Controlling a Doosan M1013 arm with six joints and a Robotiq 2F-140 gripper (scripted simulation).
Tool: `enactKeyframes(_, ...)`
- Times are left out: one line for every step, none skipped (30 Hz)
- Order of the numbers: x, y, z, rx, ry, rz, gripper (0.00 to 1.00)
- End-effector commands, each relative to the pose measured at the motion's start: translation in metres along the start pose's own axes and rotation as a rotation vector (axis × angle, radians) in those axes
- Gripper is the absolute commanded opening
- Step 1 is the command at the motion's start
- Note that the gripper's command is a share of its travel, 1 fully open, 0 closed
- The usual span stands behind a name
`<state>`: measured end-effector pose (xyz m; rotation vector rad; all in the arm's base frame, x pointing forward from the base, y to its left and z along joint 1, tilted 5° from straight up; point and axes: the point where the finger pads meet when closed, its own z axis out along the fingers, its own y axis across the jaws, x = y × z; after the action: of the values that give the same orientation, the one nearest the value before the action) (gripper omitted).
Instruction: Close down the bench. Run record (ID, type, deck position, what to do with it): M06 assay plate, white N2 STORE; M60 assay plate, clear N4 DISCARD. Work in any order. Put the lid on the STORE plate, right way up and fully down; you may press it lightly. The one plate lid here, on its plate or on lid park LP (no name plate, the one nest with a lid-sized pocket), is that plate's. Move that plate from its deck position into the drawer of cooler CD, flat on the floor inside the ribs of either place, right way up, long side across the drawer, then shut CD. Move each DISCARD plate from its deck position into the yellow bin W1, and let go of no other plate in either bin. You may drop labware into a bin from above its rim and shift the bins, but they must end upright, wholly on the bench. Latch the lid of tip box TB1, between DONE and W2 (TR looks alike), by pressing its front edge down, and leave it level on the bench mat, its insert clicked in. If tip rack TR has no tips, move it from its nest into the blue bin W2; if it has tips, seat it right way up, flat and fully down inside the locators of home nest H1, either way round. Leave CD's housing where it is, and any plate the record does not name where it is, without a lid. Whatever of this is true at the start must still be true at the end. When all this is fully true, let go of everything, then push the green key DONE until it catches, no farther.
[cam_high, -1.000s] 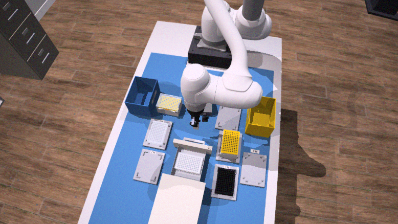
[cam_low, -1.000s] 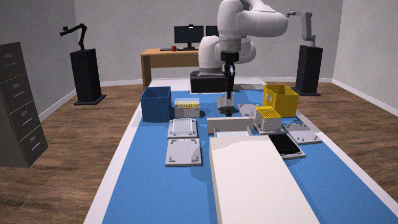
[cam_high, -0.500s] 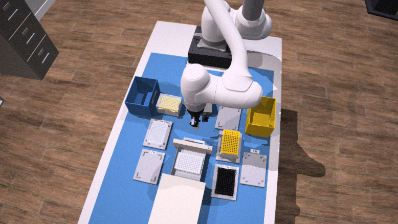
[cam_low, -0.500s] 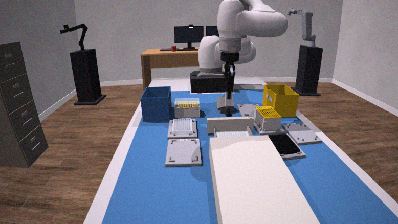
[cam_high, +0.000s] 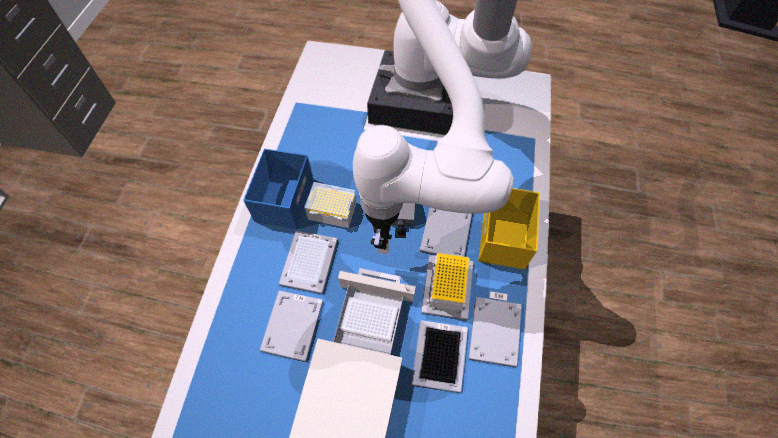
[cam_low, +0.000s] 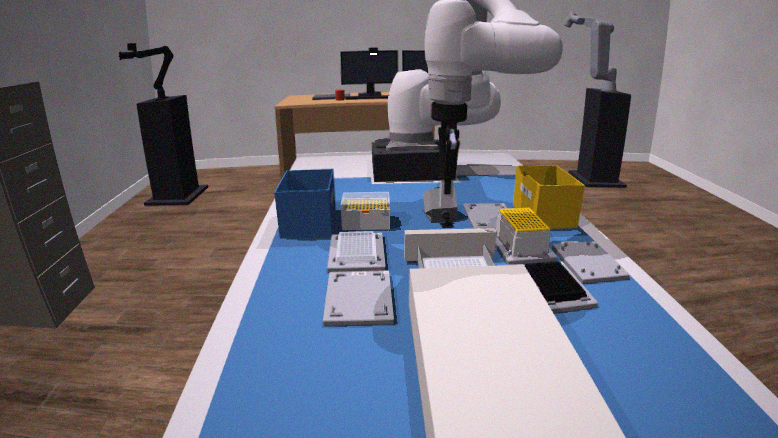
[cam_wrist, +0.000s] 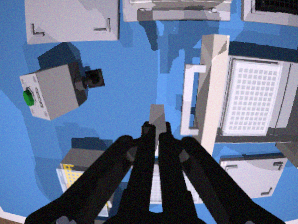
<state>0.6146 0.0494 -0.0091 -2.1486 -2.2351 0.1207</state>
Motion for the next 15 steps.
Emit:
enactKeyframes(0.000,0.000,0.004,0.000,0.000,0.000,0.00)
enactKeyframes(0.000,0.000,0.006,0.000,0.000,0.000,0.00)
enactKeyframes(0.000,0.000,0.007,0.000,0.000,0.000,0.00)
enactKeyframes(0.000,0.000,0.008,0.000,0.000,0.000,0.00)
enactKeyframes(0.000,0.000,0.010,0.000,0.000,0.000,0.00)
enactKeyframes(0.000,0.000,0.010,0.000,0.000,0.000,0.00)
enactKeyframes(0.000,0.000,0.010,0.000,0.000,0.000,0.00)
enactKeyframes(0.000,0.000,0.011,0.000,0.000,0.000,0.00)
enactKeyframes(0.000,0.000,0.012,0.000,0.000,0.000,0.00)
enactKeyframes(0.000,0.000,0.014,0.000,0.000,0.000,0.00)
enactKeyframes(0.000,0.000,0.015,0.000,0.000,0.000,0.00)
enactKeyframes(0.000,0.000,0.016,0.000,0.000,0.000,0.00)
enactKeyframes(0.000,0.000,0.018,0.000,0.000,0.000,0.00)
enactKeyframes(0.000,0.000,0.019,0.000,0.000,0.000,0.00)
enactKeyframes(0.000,0.000,0.020,0.000,0.000,0.000,0.00)
